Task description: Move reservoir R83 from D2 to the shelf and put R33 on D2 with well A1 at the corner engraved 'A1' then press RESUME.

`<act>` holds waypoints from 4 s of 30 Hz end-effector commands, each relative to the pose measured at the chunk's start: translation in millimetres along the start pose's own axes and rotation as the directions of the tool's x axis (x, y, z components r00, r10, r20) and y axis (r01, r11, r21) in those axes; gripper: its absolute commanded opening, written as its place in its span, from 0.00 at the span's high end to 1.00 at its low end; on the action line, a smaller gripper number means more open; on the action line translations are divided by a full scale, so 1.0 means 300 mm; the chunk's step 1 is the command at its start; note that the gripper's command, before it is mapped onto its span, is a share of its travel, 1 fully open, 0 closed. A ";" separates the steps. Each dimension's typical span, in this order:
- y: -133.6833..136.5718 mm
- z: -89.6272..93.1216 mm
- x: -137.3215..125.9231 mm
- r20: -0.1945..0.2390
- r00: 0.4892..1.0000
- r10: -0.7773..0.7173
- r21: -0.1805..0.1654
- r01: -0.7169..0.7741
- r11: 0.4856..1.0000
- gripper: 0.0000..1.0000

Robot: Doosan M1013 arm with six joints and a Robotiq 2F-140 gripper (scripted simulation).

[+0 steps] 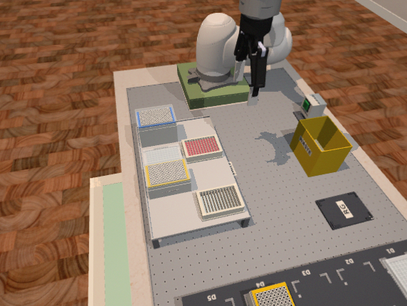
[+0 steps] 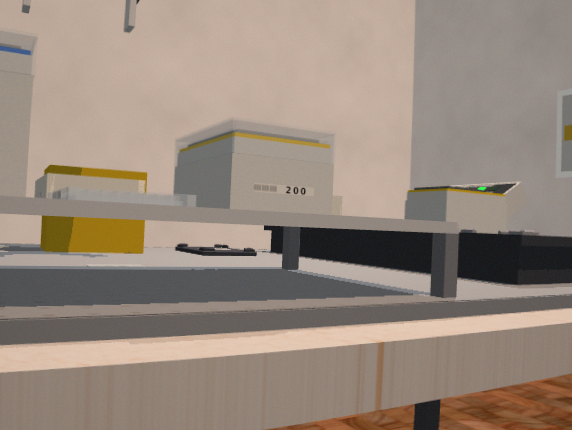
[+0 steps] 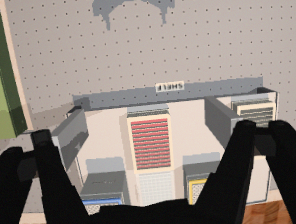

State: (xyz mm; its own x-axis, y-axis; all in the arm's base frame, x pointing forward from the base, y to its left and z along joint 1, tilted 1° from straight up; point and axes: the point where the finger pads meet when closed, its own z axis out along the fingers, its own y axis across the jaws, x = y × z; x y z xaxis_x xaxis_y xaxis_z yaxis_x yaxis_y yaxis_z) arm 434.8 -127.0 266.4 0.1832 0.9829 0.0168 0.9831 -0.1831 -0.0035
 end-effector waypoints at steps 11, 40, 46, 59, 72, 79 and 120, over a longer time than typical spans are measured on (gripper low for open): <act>0.001 0.000 -0.220 0.000 1.000 -0.002 0.000 0.002 1.000 0.23; 0.001 0.016 -0.420 0.000 1.000 -0.002 0.000 0.002 1.000 0.23; 0.001 0.044 -0.420 0.000 1.000 -0.002 0.000 0.002 1.000 0.23; 0.001 0.111 -0.420 0.000 1.000 -0.002 0.000 0.002 1.000 0.23; 0.001 0.172 -0.420 0.000 1.000 -0.002 0.000 0.002 1.000 0.23; 0.001 0.211 -0.420 0.000 1.000 -0.002 0.000 0.002 1.000 0.23; 0.001 0.405 -0.420 0.000 1.000 -0.002 0.000 0.002 1.000 0.23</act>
State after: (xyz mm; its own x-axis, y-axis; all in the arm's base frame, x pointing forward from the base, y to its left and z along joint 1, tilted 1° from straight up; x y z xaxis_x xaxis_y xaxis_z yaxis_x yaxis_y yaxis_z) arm 412.1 -248.8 146.0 0.1813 0.9833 0.0168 0.9834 -0.1812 -0.0035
